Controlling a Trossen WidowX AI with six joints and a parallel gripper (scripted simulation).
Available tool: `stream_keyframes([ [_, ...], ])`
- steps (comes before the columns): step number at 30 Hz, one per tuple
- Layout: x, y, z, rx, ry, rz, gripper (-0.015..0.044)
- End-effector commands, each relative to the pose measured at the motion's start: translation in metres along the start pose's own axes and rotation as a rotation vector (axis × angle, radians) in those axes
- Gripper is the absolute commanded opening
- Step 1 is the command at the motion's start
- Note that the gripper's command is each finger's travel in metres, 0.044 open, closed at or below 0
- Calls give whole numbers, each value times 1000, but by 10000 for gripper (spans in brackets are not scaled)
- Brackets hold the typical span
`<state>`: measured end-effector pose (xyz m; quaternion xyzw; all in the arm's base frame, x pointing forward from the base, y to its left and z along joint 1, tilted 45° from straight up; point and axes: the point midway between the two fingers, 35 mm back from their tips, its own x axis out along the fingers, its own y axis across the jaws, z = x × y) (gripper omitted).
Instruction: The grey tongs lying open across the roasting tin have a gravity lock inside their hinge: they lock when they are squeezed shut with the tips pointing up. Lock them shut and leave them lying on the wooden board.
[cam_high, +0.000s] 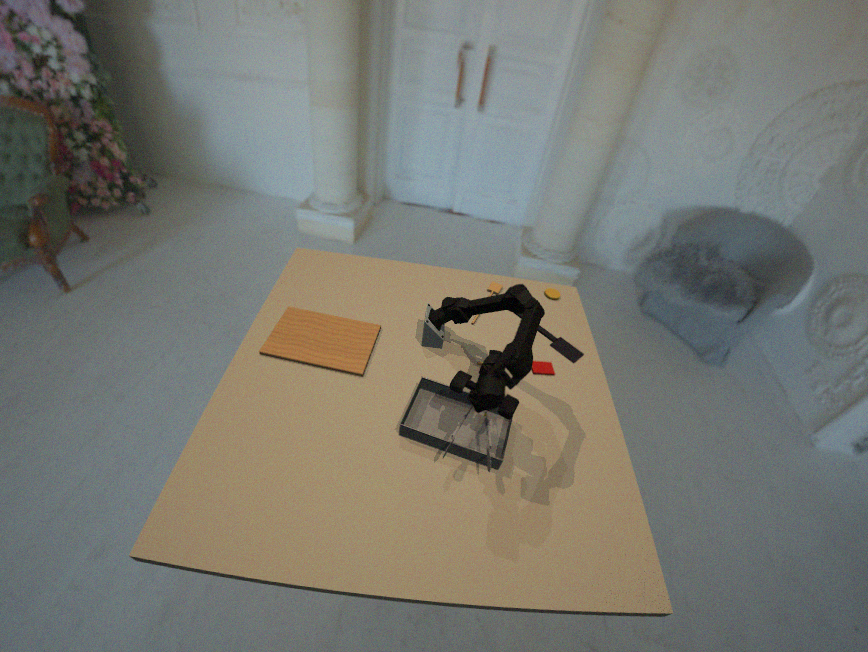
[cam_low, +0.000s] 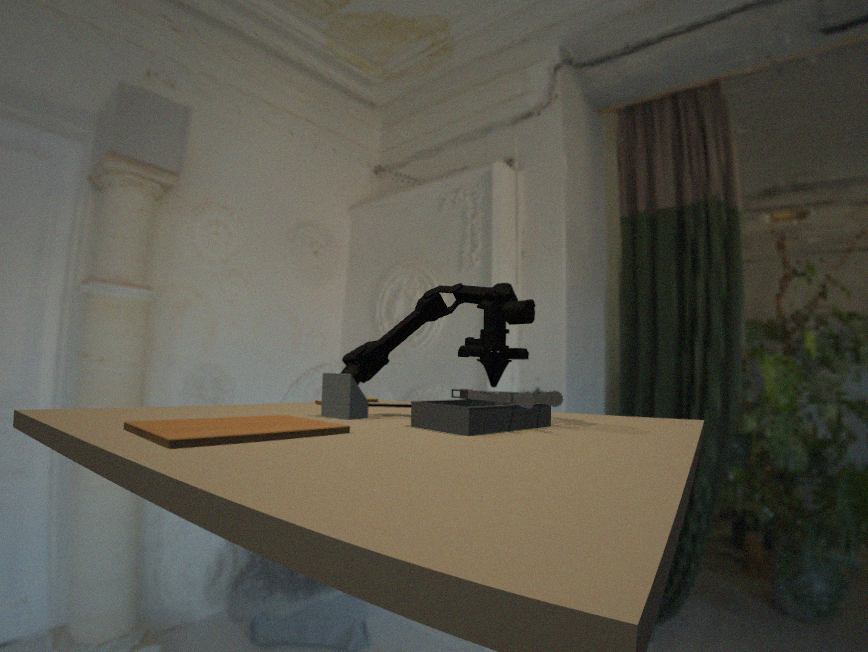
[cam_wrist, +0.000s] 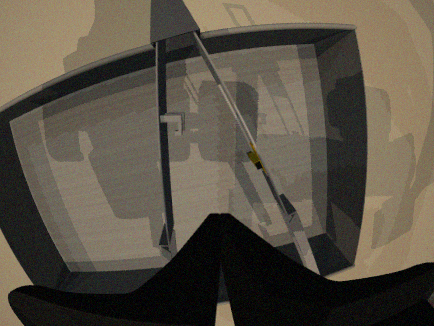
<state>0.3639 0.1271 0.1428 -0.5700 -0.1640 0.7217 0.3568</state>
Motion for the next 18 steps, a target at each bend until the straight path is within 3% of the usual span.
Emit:
stream_keyframes([
  [1, -54, 1, -2, 56, 47, -20, 60],
  [4, -77, 1, 1, 84, 61, -28, 139],
  [7, -62, 1, -3, 67, 60, -29, 217],
  [15, -66, 2, -4, 68, 68, -32, 427],
  [18, -59, 1, -2, 21, 53, -27, 440],
])
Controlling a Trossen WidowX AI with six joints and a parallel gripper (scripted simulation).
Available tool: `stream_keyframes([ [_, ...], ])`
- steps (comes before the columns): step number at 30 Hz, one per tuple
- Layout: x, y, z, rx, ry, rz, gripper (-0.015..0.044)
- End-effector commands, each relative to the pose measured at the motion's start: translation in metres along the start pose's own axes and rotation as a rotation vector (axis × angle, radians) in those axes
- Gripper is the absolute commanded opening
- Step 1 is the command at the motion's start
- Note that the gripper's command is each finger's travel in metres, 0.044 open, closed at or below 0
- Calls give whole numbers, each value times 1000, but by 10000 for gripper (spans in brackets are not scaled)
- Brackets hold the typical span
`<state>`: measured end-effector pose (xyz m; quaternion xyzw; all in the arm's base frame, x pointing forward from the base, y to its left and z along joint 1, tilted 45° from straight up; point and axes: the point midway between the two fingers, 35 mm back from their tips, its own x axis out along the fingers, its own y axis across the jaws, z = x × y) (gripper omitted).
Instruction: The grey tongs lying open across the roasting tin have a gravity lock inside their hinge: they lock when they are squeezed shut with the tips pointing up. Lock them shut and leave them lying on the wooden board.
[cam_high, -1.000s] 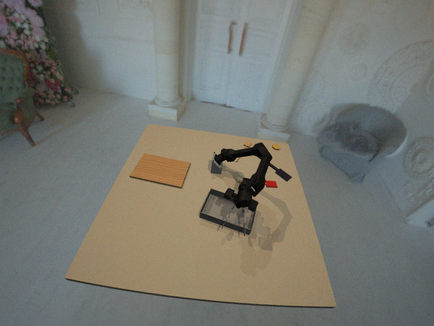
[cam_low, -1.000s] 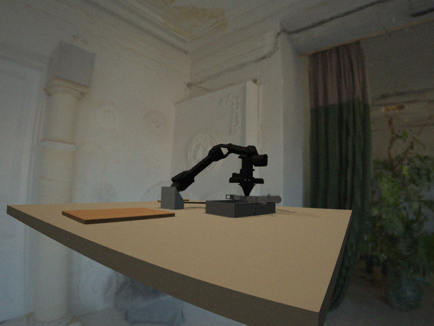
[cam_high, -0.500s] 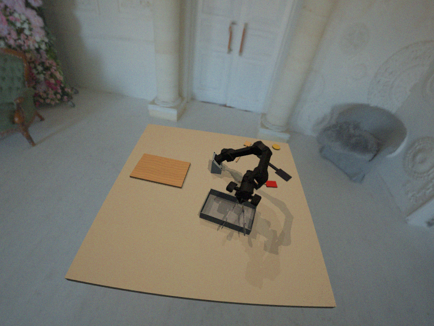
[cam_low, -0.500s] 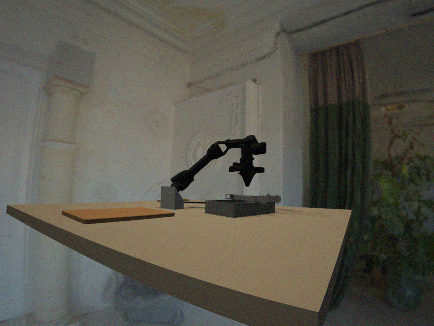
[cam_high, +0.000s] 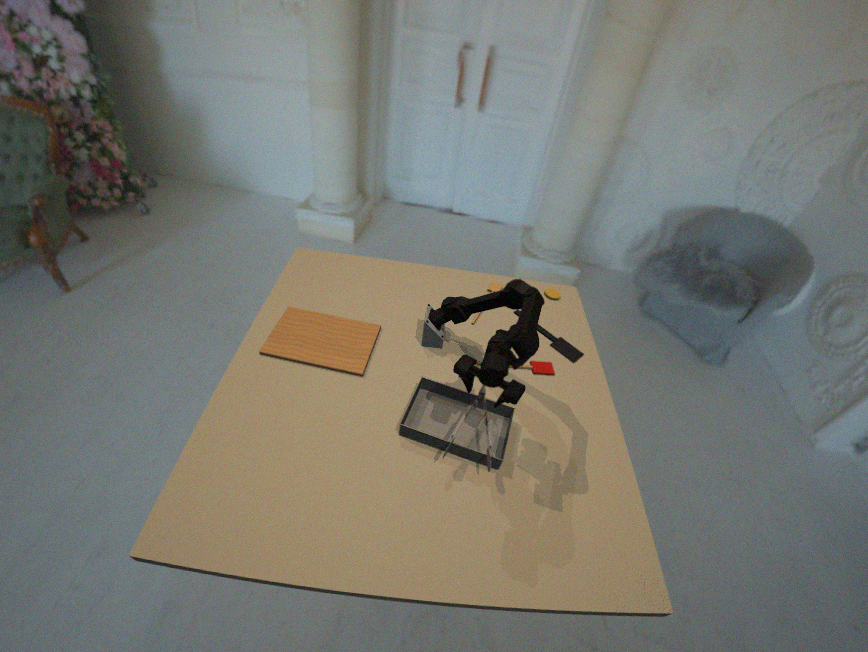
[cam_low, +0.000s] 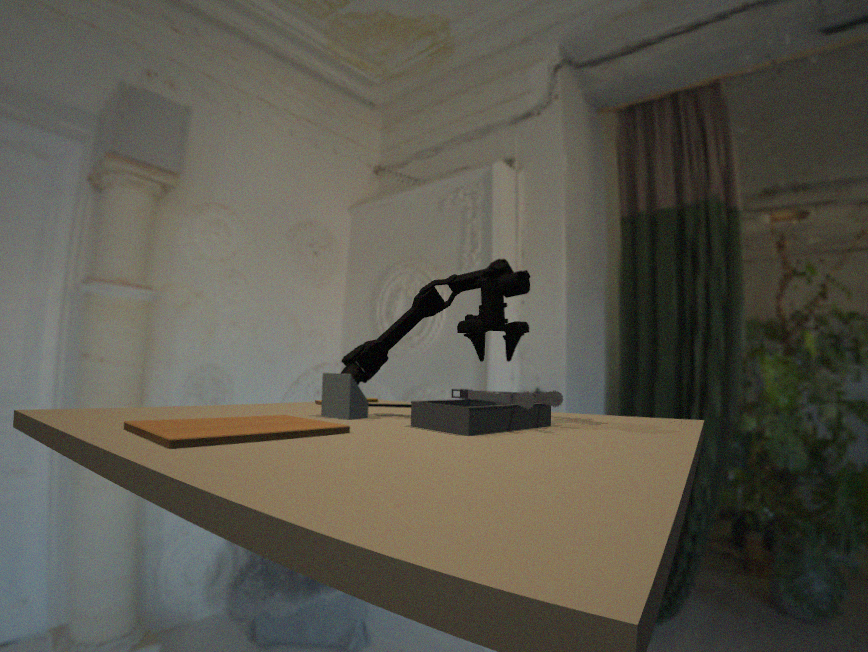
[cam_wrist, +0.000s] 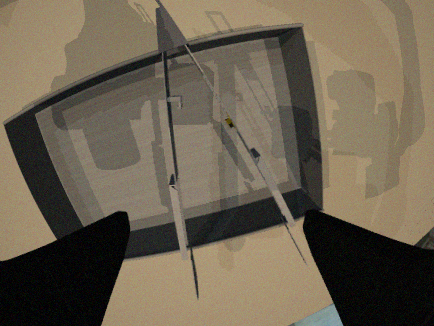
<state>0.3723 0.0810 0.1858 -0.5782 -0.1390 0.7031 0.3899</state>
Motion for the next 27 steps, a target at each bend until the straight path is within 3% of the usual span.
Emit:
stream_keyframes([
  [1, 9, 0, 2, -83, -17, 3, 440],
  [6, 30, 0, 6, -300, -58, 6, 440],
  [27, 43, 0, 6, -304, -60, 9, 440],
])
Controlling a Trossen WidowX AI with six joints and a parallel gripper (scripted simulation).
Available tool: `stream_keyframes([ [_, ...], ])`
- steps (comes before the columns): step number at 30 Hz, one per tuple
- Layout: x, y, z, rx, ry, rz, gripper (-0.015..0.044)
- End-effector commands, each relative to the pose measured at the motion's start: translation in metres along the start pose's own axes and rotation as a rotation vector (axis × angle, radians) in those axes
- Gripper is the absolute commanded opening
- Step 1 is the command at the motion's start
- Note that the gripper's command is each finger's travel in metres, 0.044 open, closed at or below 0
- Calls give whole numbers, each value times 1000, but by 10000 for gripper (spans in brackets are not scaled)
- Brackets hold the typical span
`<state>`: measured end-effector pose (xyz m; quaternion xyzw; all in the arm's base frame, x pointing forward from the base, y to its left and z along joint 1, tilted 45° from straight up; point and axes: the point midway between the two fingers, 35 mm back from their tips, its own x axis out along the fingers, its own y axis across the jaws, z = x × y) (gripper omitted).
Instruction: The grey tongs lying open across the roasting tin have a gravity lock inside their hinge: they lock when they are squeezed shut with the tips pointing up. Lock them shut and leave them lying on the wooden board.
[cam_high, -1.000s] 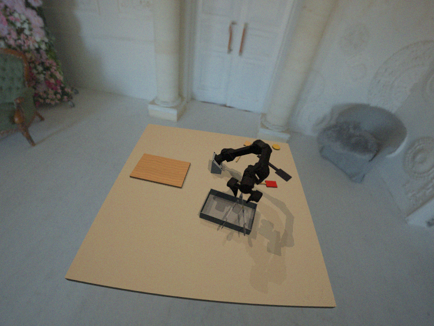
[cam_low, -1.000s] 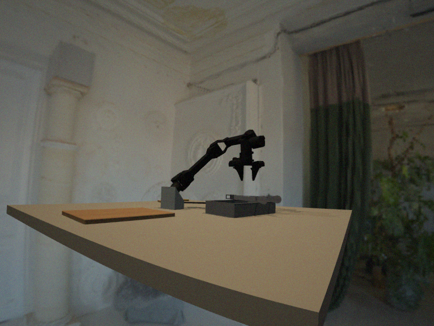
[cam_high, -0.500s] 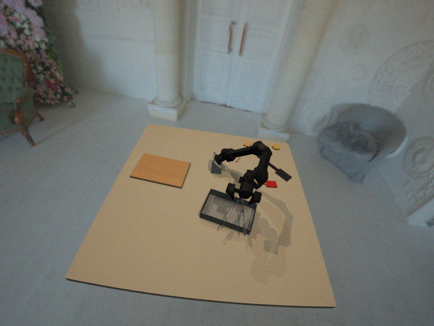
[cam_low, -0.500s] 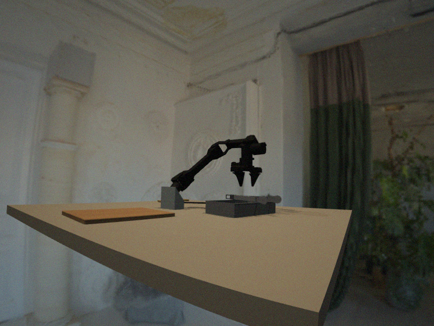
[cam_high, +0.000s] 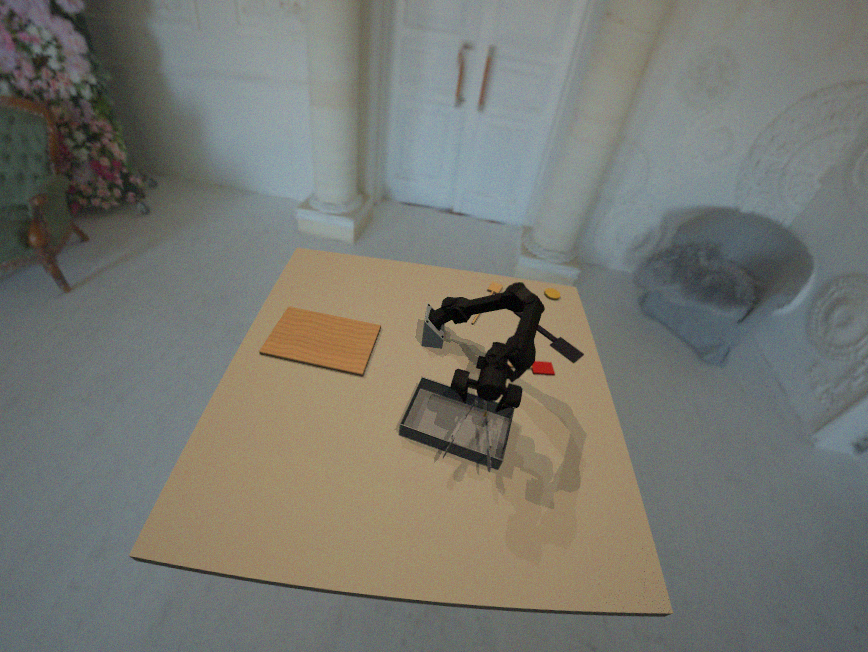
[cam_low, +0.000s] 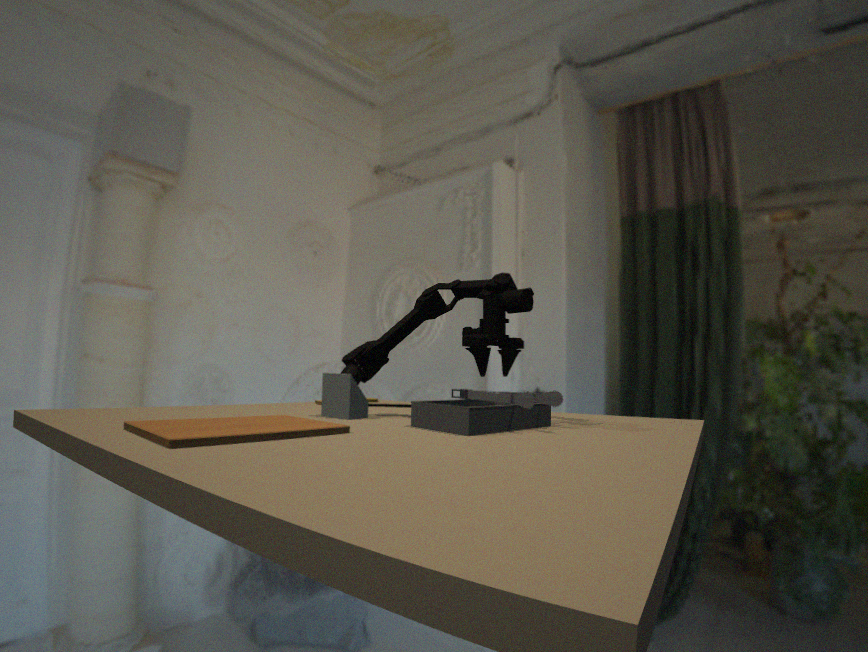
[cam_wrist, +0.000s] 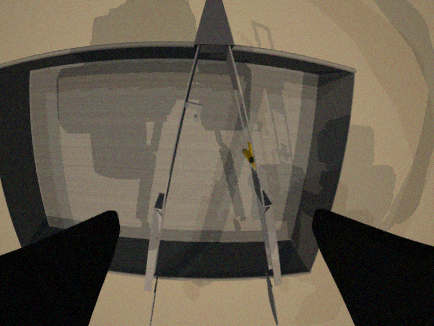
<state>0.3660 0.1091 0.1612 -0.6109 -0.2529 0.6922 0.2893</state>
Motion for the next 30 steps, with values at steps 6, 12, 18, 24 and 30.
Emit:
stream_keyframes([
  [6, 15, 0, -1, -1, -2, 1, 440],
  [12, 25, 0, -2, -3, -3, 3, 440],
  [18, 35, 0, -2, -6, -4, 5, 440],
  [24, 44, 0, -2, -8, -5, 7, 440],
  [30, 54, 0, -2, -11, -6, 8, 440],
])
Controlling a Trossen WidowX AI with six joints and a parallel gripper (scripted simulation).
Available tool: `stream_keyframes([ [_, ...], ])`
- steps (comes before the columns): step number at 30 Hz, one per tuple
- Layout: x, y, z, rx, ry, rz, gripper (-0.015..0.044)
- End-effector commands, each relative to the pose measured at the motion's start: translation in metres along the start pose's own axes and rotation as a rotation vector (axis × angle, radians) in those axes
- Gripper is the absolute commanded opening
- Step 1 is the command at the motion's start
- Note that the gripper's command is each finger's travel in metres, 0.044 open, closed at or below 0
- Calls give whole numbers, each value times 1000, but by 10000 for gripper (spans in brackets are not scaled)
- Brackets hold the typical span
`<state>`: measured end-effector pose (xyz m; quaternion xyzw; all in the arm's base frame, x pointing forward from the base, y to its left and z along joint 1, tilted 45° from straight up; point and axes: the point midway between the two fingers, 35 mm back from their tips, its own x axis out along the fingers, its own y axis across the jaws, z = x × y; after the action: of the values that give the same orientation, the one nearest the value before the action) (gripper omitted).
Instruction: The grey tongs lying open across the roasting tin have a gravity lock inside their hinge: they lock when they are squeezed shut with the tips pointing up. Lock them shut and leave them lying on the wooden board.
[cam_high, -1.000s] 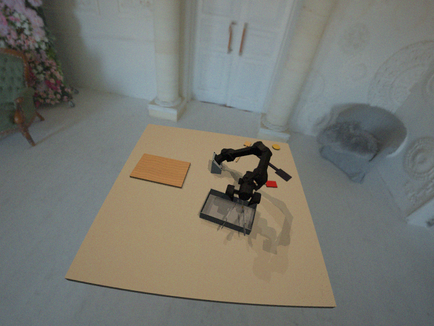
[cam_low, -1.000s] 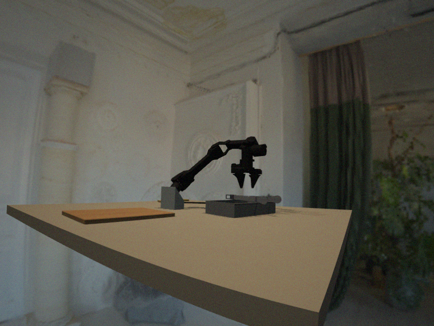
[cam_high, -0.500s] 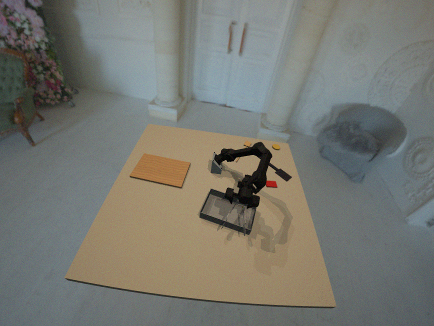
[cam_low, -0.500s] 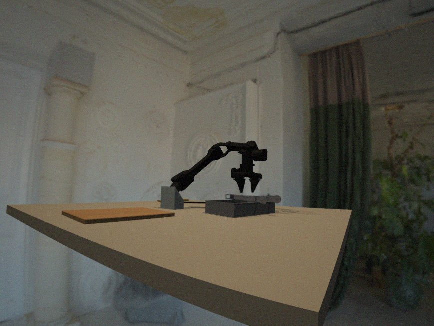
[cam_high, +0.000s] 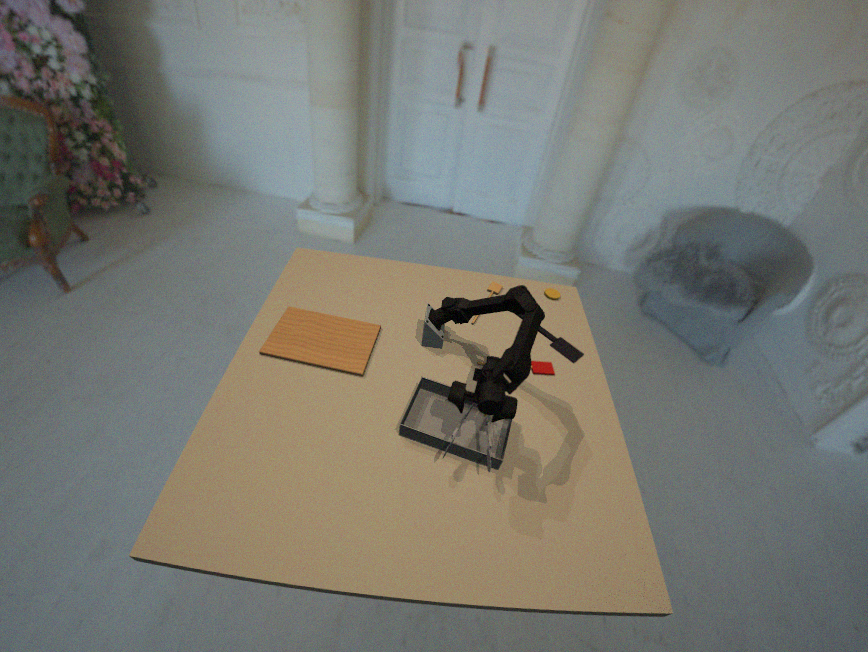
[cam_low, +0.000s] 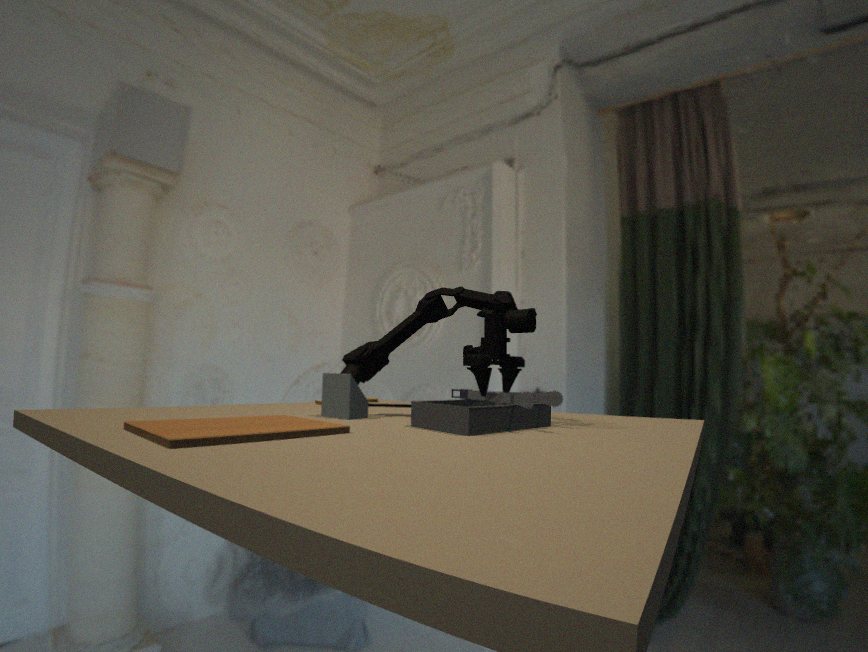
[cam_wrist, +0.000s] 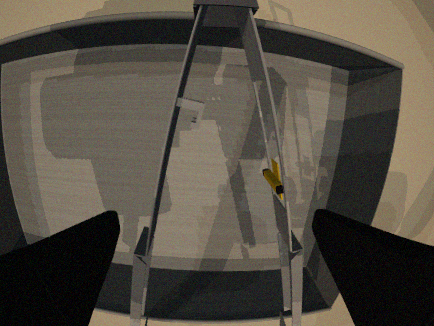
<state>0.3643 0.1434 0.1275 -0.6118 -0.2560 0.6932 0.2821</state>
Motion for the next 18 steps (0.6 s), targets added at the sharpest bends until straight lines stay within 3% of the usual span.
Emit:
stream_keyframes([
  [1, 8, 0, 0, 2, 0, 1, 440],
  [18, 35, 0, 3, -6, -3, 3, 440],
])
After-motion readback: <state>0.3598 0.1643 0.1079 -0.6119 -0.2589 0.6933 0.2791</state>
